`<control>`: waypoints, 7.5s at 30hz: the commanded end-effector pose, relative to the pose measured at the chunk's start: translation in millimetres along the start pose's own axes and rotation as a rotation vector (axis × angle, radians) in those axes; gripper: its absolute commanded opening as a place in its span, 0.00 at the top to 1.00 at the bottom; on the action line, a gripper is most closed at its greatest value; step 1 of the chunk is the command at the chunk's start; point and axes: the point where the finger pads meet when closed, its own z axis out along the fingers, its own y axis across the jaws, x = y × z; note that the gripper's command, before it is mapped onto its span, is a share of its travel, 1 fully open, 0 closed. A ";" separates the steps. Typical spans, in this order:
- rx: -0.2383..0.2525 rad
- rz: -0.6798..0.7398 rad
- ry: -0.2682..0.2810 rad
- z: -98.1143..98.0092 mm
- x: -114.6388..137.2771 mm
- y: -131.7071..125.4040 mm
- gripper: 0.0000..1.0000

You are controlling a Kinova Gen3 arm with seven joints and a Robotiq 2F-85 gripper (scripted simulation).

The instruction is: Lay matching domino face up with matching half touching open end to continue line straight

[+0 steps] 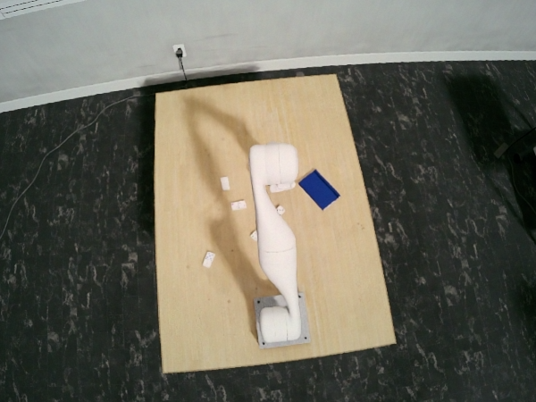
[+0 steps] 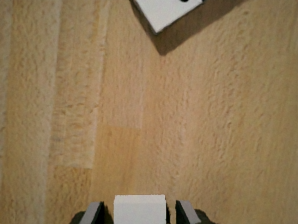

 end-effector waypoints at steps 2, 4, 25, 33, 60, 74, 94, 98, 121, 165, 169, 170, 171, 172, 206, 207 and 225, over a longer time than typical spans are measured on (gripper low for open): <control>0.000 0.000 -0.002 -0.8 -0.8 -0.2 0.51; 0.000 0.000 -0.002 -0.8 -0.8 -0.2 0.51; 0.000 0.000 -0.002 -0.8 -0.8 -0.2 0.69; 0.000 0.000 -0.002 -0.8 -0.8 -0.2 0.69; 0.000 0.000 -0.002 -33.6 -5.4 -0.2 0.69; 0.000 0.000 -0.002 -101.0 -14.7 -0.2 0.69; -0.003 0.004 -0.002 -122.0 2.4 -17.2 0.69; -0.008 0.010 -0.002 -127.4 44.7 -47.0 0.69; 0.001 0.000 -0.002 -157.9 256.2 -96.4 0.69; -0.675 0.925 0.131 -158.6 255.2 -98.5 0.69; -0.821 1.131 0.156 -158.6 255.0 -99.3 0.69; -0.857 1.182 0.162 -158.7 254.9 -99.7 0.69; -0.894 1.234 0.168 -158.6 254.9 -99.8 0.69; -0.931 1.286 0.174 -158.6 254.9 -100.0 0.69; -1.696 2.332 0.336 -158.4 255.0 -102.5 0.69; -1.696 2.332 0.336 -158.4 255.0 -102.5 0.69; -1.696 2.332 0.336 -158.2 255.0 -102.5 0.69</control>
